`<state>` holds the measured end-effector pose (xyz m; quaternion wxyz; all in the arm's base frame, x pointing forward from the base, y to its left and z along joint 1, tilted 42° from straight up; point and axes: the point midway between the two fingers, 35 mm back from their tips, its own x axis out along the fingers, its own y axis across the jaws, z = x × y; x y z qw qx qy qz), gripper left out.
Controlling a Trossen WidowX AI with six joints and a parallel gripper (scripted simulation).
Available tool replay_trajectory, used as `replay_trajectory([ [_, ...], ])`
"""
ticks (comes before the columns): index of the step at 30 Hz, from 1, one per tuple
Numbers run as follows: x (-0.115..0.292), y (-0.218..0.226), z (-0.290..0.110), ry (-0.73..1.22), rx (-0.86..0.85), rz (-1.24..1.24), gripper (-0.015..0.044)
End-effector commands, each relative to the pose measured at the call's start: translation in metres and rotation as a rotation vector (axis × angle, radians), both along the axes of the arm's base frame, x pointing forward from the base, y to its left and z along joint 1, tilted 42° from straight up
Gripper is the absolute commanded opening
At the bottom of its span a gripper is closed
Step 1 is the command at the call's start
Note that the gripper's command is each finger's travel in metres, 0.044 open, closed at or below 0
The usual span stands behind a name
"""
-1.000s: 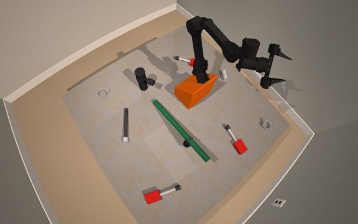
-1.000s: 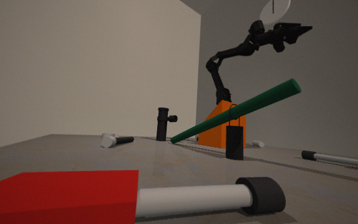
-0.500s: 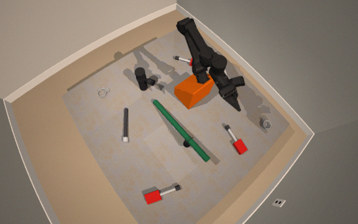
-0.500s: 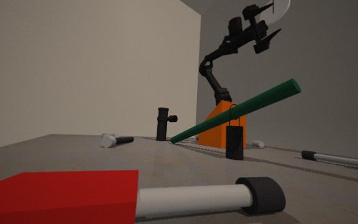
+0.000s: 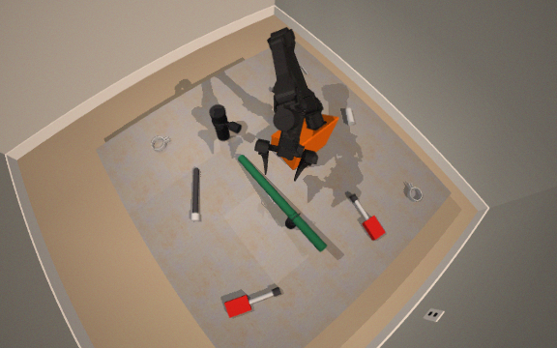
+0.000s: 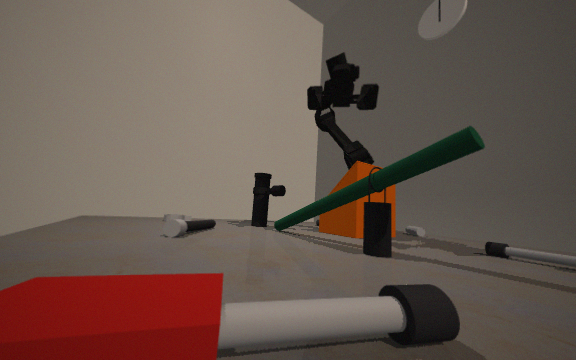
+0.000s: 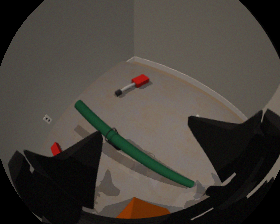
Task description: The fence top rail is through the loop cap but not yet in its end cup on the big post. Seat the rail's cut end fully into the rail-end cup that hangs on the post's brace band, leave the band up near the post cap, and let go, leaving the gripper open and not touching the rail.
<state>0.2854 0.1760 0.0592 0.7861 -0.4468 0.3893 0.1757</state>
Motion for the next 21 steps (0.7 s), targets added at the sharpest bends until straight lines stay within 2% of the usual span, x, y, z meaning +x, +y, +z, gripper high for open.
replay_trajectory([
  [1, 0.005, -0.057, 0.005, -0.056, -0.005, -0.306, 0.0440],
  [7, -0.005, -0.149, 0.024, -0.240, -0.014, -0.803, 0.0440],
  [9, -0.009, -0.166, 0.029, -0.289, -0.018, -0.894, 0.0440],
  [16, -0.010, -0.169, 0.030, -0.288, -0.026, -0.899, 0.0440],
  [21, -0.009, -0.188, 0.037, -0.140, -0.148, -0.772, 0.0440],
])
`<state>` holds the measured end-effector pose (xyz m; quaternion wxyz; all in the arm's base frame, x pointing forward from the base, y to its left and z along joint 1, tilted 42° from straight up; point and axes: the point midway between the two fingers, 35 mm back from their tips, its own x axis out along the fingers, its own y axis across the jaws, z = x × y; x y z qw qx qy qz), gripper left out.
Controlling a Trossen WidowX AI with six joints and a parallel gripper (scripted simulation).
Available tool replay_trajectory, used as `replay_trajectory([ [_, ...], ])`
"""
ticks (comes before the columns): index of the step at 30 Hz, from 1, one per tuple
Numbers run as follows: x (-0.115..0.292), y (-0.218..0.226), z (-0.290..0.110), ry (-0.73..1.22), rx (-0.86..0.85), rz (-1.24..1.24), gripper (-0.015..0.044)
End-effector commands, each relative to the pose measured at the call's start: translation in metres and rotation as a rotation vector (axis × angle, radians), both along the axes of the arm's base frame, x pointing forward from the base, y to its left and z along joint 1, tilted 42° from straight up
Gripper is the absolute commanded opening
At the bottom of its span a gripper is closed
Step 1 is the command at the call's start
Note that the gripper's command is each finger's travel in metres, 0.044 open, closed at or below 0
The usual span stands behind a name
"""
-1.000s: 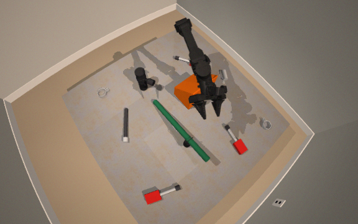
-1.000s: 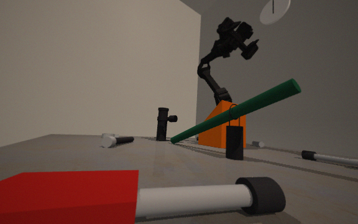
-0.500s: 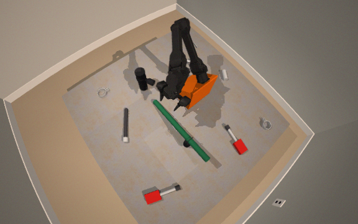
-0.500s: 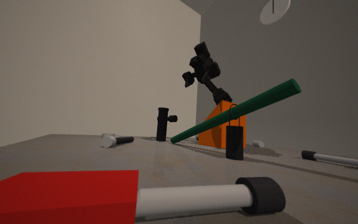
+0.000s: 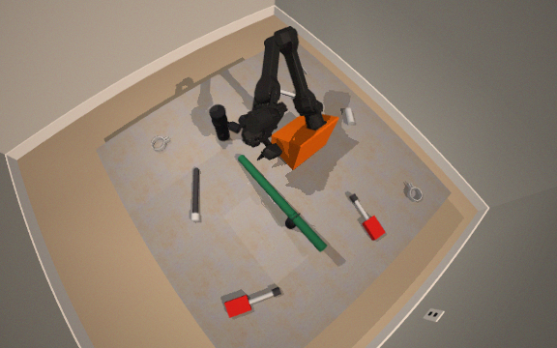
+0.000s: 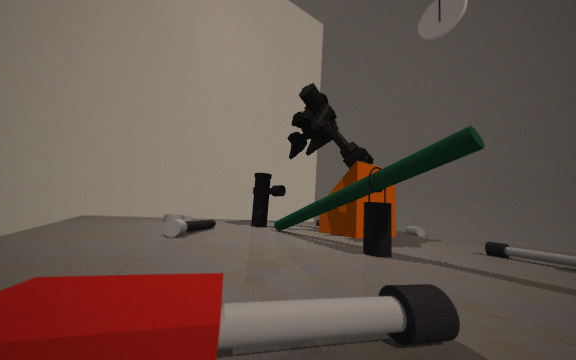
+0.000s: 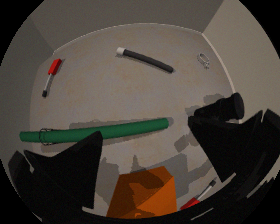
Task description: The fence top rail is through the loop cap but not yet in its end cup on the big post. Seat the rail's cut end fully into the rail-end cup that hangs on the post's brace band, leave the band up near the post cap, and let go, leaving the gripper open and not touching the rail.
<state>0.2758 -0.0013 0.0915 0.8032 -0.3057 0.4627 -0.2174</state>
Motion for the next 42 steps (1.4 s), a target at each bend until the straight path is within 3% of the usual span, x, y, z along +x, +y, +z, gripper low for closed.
replay_trajectory([
  [1, 0.000, -0.017, 0.006, 0.138, -0.040, 0.082, 0.0440],
  [12, -0.014, -0.079, 0.038, 0.628, -0.223, 0.599, 0.0440],
  [20, -0.036, -0.117, 0.069, 0.881, -0.461, 1.029, 0.0440],
  [31, -0.065, -0.142, 0.100, 1.086, -0.780, 1.375, 0.0440],
  [42, -0.065, -0.143, 0.101, 1.100, -0.798, 1.394, 0.0440],
])
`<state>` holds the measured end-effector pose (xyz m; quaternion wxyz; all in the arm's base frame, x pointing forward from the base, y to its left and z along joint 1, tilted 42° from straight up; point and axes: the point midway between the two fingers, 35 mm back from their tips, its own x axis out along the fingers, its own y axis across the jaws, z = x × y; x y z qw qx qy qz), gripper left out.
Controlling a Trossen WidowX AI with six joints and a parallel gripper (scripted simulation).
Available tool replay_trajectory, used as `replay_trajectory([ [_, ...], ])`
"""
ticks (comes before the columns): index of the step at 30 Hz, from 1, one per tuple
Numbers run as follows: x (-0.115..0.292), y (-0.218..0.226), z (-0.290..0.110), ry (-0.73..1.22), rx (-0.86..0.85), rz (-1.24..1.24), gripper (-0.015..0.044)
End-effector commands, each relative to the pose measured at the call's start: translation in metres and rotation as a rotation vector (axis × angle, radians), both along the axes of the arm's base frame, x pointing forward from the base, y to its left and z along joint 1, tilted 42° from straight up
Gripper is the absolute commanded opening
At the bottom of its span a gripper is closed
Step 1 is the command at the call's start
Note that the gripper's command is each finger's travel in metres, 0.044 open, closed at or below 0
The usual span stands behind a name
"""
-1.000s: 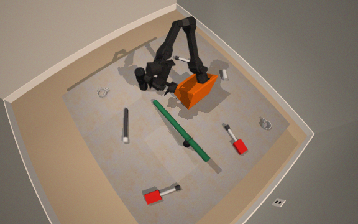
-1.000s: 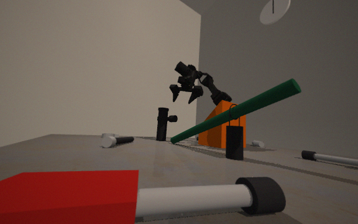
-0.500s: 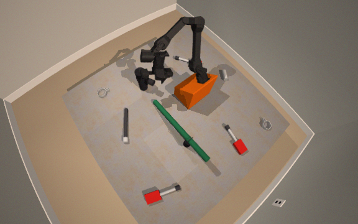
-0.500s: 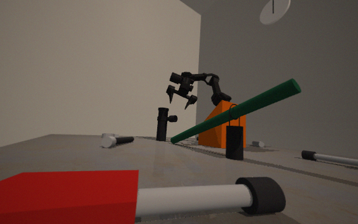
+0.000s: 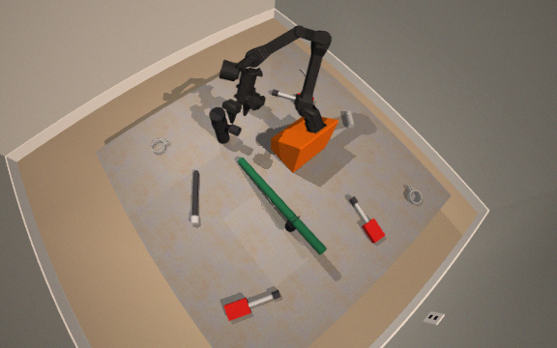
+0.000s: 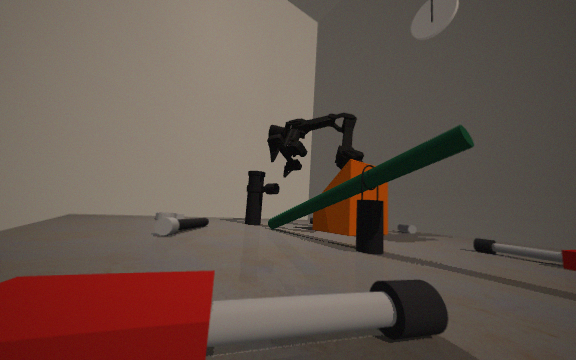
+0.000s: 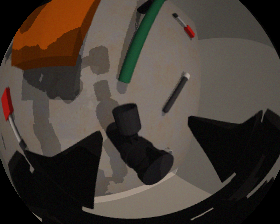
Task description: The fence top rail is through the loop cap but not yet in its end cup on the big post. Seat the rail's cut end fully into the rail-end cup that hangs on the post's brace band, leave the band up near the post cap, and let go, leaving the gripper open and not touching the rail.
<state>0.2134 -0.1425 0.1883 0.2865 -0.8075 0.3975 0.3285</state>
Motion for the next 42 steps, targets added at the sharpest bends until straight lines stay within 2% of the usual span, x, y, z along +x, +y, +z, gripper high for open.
replay_trajectory([
  [1, -0.003, -0.002, 0.004, 0.021, -0.029, 0.060, 0.0440],
  [5, -0.003, -0.003, 0.003, 0.021, -0.029, 0.059, 0.0440],
  [12, -0.002, -0.034, -0.031, 0.021, -0.033, 0.059, 0.0440],
  [42, 0.019, -0.054, -0.061, 0.021, -0.033, 0.059, 0.0440],
])
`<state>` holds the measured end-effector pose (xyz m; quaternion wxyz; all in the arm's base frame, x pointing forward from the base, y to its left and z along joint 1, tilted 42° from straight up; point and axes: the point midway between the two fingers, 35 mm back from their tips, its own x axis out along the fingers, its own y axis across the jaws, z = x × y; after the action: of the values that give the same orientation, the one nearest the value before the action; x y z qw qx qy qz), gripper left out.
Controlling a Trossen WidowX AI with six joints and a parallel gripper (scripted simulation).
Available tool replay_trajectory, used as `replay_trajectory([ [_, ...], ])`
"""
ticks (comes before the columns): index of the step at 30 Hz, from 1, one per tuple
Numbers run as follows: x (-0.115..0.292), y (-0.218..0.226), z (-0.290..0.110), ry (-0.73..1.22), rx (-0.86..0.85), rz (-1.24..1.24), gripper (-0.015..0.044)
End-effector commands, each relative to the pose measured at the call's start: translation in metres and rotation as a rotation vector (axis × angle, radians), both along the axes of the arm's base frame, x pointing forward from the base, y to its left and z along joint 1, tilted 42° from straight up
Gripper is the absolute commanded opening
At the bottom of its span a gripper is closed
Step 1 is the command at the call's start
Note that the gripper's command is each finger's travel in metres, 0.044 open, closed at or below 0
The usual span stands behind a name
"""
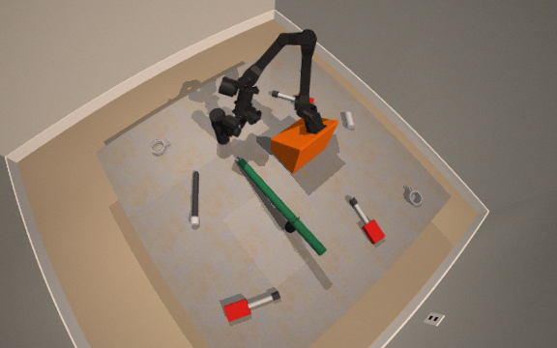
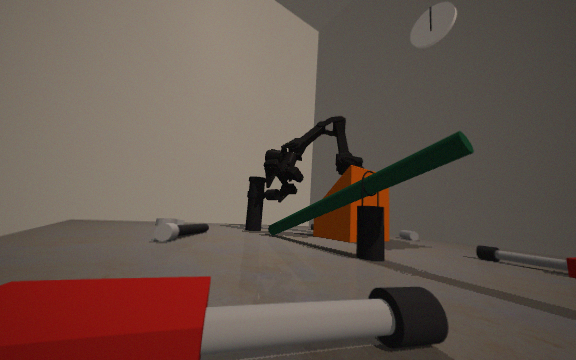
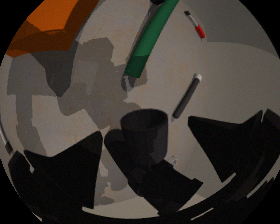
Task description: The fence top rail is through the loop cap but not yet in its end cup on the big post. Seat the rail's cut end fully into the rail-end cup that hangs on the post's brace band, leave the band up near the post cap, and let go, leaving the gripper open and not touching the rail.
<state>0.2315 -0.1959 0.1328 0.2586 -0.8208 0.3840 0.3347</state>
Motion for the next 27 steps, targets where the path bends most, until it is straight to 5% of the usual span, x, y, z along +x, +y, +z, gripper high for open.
replay_trajectory([
  [1, 0.002, -0.002, -0.007, 0.006, 0.005, 0.005, 0.0440],
  [18, 0.013, -0.012, -0.029, 0.006, 0.005, 0.005, 0.0440],
  [27, 0.013, -0.012, -0.029, 0.006, 0.005, 0.005, 0.0204],
])
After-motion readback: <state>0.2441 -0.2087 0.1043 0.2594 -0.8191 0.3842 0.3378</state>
